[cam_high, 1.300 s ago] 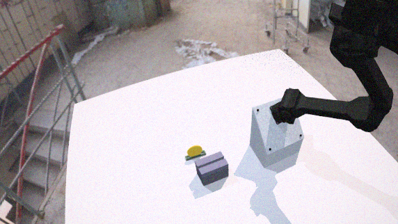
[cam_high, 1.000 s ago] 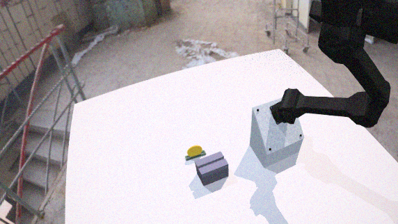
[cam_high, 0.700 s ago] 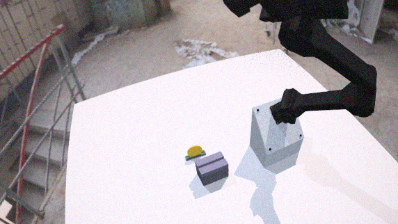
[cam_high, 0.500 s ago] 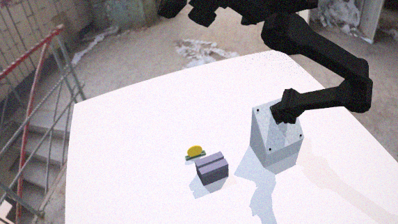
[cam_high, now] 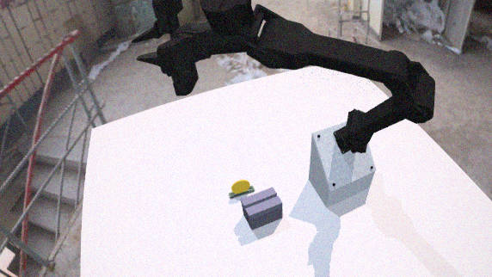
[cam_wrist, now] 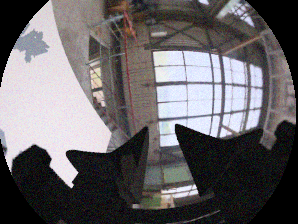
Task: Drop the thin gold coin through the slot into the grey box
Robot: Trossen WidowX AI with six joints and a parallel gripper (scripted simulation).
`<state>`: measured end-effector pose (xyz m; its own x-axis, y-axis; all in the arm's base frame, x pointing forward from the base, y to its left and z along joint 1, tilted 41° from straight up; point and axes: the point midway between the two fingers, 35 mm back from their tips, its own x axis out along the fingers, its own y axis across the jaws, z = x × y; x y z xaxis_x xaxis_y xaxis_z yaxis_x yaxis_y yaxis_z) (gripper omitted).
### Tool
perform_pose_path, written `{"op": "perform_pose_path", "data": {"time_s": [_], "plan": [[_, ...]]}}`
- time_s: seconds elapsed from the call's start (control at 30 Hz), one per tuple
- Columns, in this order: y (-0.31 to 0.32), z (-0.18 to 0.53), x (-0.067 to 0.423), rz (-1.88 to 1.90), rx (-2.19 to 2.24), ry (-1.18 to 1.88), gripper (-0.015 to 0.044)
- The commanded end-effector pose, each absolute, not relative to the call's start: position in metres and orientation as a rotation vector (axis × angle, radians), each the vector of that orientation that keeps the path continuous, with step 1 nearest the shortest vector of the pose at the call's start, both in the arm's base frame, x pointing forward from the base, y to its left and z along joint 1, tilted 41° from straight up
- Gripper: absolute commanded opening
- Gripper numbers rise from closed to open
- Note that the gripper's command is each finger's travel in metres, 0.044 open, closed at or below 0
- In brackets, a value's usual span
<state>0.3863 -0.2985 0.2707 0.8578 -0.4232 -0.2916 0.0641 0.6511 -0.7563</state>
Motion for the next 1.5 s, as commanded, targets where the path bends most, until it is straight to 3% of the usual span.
{"op": "perform_pose_path", "data": {"time_s": [0.0, 0.3, 0.6, 0.77, 1.47], "plan": [[-0.284, 0.204, 0.393, -0.149, -0.658, 0.596, 0.0161], [-0.218, 0.071, 0.381, 0.157, -0.195, 0.896, 0.0161], [-0.122, -0.022, 0.325, 0.401, 0.391, 1.278, 0.0161], [-0.092, -0.045, 0.295, 0.458, 0.633, 1.441, 0.0161], [-0.057, -0.082, 0.296, 0.459, 0.635, 1.44, 0.0161]]}}
